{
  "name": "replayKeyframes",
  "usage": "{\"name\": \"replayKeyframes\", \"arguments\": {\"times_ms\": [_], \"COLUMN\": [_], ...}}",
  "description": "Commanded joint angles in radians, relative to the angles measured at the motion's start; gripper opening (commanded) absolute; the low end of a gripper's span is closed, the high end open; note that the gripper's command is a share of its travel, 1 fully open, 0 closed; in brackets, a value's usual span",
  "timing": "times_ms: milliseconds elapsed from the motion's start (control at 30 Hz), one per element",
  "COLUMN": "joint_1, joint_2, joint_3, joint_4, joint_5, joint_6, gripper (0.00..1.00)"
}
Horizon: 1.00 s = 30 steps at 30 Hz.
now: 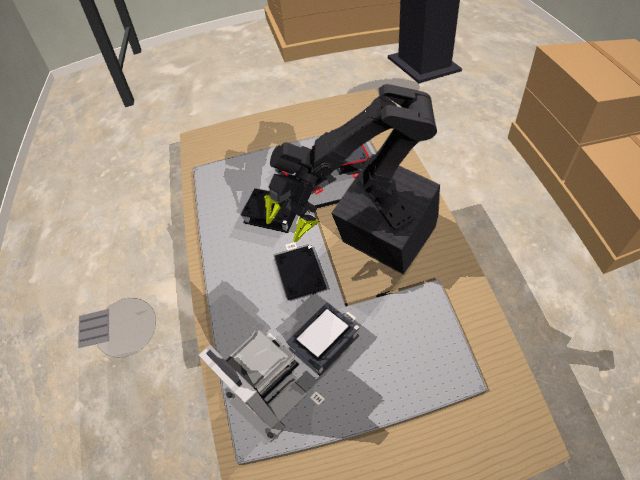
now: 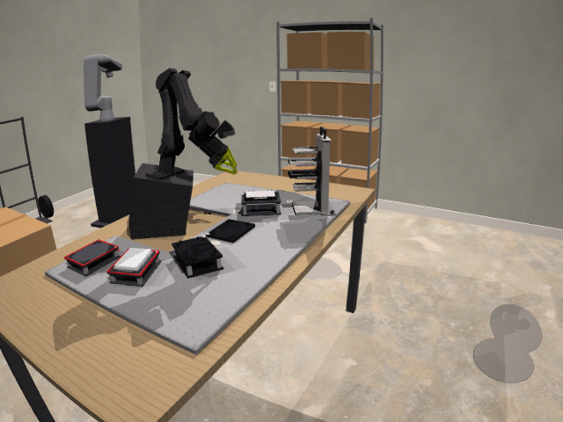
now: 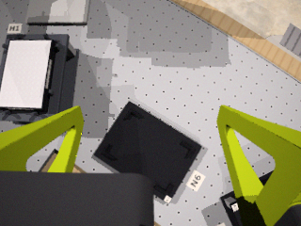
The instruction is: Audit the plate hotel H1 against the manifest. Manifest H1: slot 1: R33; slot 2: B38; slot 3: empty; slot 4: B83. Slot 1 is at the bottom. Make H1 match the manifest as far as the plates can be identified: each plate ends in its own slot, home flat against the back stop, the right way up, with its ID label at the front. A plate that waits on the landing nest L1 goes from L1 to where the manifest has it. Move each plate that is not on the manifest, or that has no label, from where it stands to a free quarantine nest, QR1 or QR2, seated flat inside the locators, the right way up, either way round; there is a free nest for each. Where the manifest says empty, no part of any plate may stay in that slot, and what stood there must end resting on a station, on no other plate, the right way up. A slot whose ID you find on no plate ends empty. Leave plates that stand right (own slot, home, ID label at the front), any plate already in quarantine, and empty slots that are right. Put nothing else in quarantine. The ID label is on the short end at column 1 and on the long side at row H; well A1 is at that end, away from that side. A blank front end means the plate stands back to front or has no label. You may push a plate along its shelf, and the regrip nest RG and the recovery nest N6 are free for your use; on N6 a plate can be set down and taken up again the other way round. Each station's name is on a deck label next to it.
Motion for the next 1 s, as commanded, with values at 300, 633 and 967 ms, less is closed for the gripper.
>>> {"name": "replayKeyframes", "arguments": {"times_ms": [300,633,967], "joint_1": [0.188,0.363,0.539], "joint_2": [-0.082,-0.106,-0.118], "joint_3": [-0.039,-0.04,-0.022], "joint_4": [0.083,0.123,0.148], "joint_5": [0.163,0.304,0.45], "joint_6": [0.197,0.318,0.423], "gripper": [1.0,1.0,1.0]}}
